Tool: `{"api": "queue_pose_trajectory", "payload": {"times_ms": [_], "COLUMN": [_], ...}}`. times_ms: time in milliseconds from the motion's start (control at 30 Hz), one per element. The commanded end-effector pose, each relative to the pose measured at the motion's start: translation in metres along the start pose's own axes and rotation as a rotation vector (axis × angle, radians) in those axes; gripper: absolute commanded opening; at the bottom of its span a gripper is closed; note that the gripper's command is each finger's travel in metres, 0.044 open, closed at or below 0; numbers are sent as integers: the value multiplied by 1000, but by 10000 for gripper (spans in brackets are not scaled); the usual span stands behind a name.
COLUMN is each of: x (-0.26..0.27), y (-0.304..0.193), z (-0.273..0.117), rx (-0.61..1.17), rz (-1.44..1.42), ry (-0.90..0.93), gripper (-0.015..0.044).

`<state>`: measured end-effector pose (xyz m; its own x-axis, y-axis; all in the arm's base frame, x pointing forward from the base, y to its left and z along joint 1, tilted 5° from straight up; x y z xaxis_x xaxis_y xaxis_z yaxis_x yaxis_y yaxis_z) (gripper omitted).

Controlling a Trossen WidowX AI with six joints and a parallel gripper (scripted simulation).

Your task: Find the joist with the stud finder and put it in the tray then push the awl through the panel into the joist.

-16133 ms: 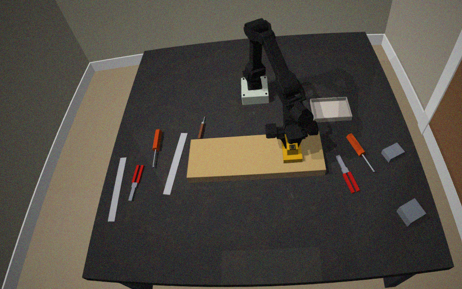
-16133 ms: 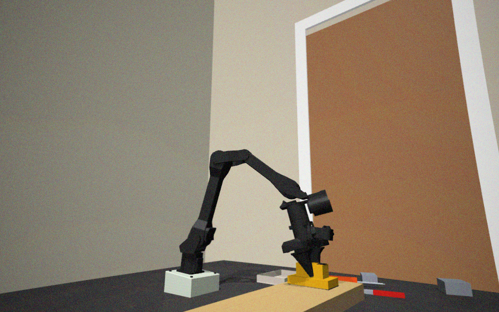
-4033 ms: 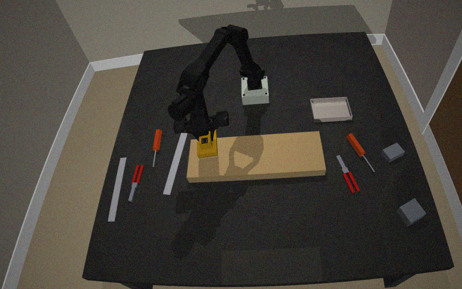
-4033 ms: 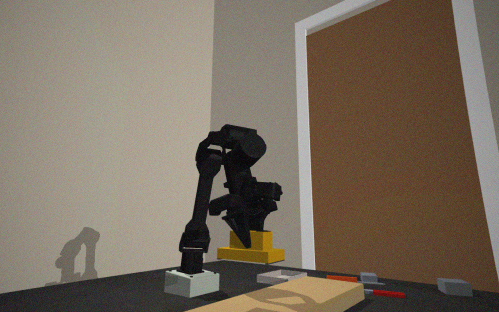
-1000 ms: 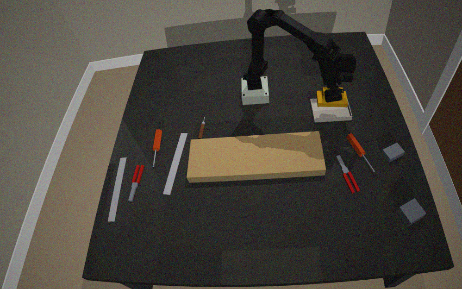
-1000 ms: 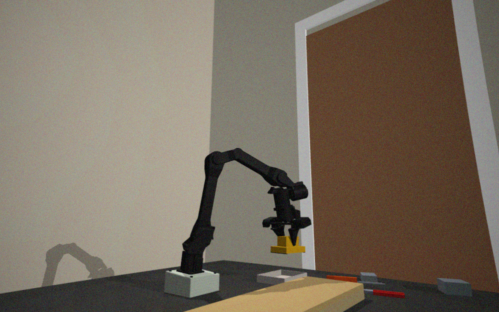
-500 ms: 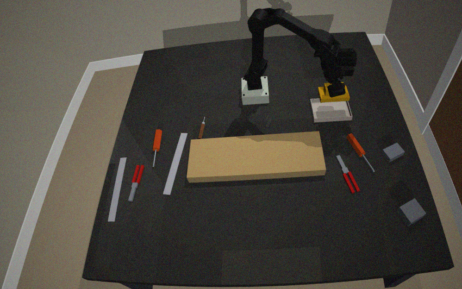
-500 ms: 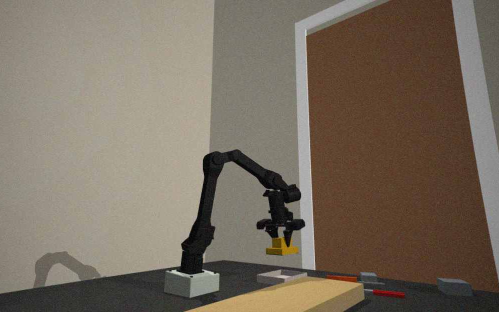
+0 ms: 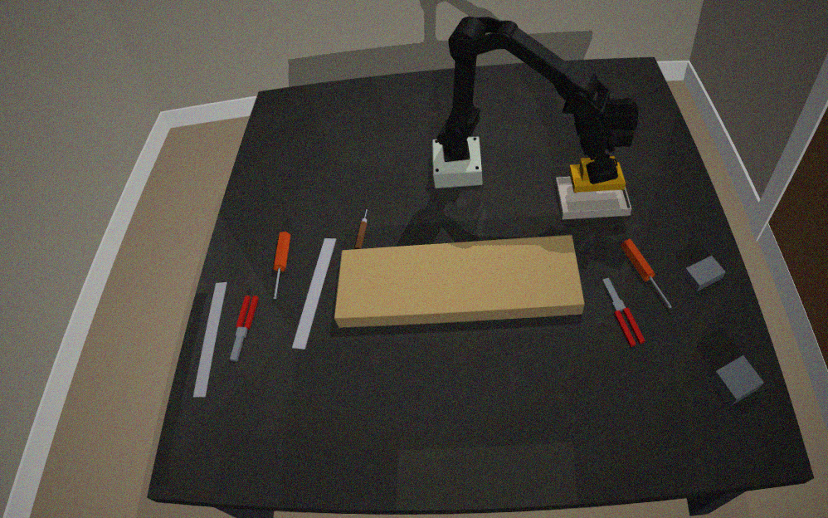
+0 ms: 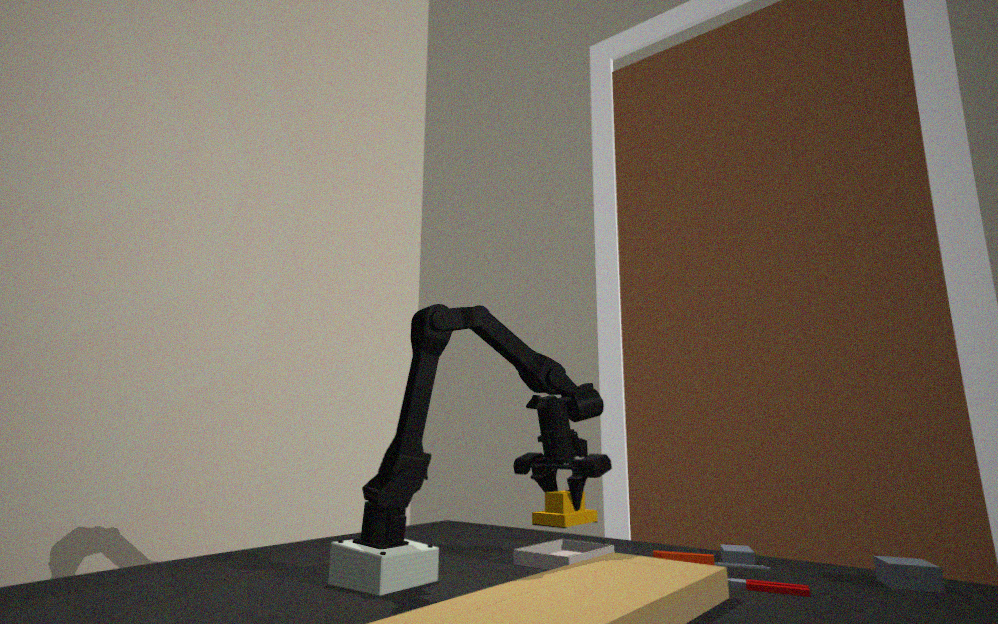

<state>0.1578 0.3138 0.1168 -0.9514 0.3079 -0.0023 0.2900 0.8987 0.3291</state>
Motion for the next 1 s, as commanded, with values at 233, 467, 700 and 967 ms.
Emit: {"api": "queue_pose_trajectory", "payload": {"times_ms": [233,467,700,967], "x": [-2,-3,-3,-4], "y": [-5,-10,-14,-17], "z": [20,32,41,51], "rx": [-3,-3,-3,-2], "rz": [-1,-1,-1,-2], "ry": [-3,-3,-3,-3], "gripper": [0,0,0,0]}}
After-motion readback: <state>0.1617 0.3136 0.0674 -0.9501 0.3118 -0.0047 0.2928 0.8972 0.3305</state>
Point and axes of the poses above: the point midway between the two fingers, 35 mm back from their tips, its own z axis out along the fingers, its own x axis across the jaws, y = z × x, the point moved 2 cm from there along -z, back along the fingers, and after that the axes turned 15 degrees about z, right-handed, at the moved point
